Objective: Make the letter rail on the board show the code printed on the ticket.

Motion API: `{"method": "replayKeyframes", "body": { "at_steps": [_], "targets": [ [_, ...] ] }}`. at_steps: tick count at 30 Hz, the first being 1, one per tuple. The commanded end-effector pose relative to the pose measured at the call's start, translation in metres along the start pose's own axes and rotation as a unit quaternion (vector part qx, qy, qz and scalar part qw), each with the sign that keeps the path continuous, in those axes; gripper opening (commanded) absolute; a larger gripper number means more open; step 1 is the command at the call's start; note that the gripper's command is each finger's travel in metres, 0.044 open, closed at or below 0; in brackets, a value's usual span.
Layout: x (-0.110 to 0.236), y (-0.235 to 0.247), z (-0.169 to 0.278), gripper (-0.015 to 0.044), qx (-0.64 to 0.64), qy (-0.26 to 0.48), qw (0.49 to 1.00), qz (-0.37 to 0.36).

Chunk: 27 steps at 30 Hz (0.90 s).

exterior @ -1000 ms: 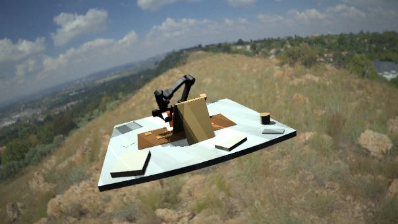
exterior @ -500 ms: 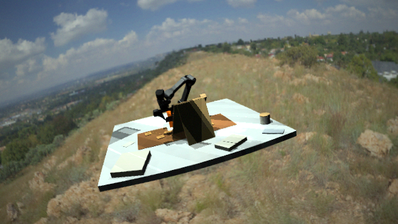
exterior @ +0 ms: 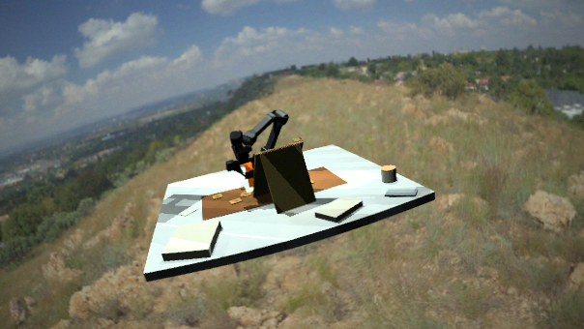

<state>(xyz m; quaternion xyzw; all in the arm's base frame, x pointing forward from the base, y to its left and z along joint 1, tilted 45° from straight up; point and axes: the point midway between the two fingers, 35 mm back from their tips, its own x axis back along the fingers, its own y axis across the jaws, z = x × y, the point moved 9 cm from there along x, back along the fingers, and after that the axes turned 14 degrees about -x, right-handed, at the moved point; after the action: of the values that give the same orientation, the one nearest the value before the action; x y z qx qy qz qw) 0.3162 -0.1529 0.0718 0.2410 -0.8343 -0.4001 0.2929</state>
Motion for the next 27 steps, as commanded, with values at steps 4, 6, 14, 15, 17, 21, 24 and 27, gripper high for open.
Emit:
{"method": "replayKeyframes", "body": {
  "at_steps": [4,6,14,15,17,21,24,27],
  "targets": [
    [-0.001,0.004,0.004,0.0000,-0.005,0.002,1.000,0.001],
    [-0.001,0.005,0.004,0.0000,-0.005,0.002,1.000,0.001],
    [-0.001,0.009,0.005,0.0000,-0.005,0.002,1.000,0.001],
    [-0.001,0.010,0.005,0.0000,-0.005,0.002,1.000,0.001],
    [-0.001,0.010,0.005,0.0000,-0.005,0.002,1.000,0.001],
    [-0.001,0.012,0.006,0.0000,-0.005,0.002,1.000,0.001],
    [-0.001,0.014,0.006,0.0000,-0.005,0.002,1.000,0.001],
    [-0.001,0.015,0.006,0.0000,-0.005,0.002,1.000,0.001]
  ]
}}
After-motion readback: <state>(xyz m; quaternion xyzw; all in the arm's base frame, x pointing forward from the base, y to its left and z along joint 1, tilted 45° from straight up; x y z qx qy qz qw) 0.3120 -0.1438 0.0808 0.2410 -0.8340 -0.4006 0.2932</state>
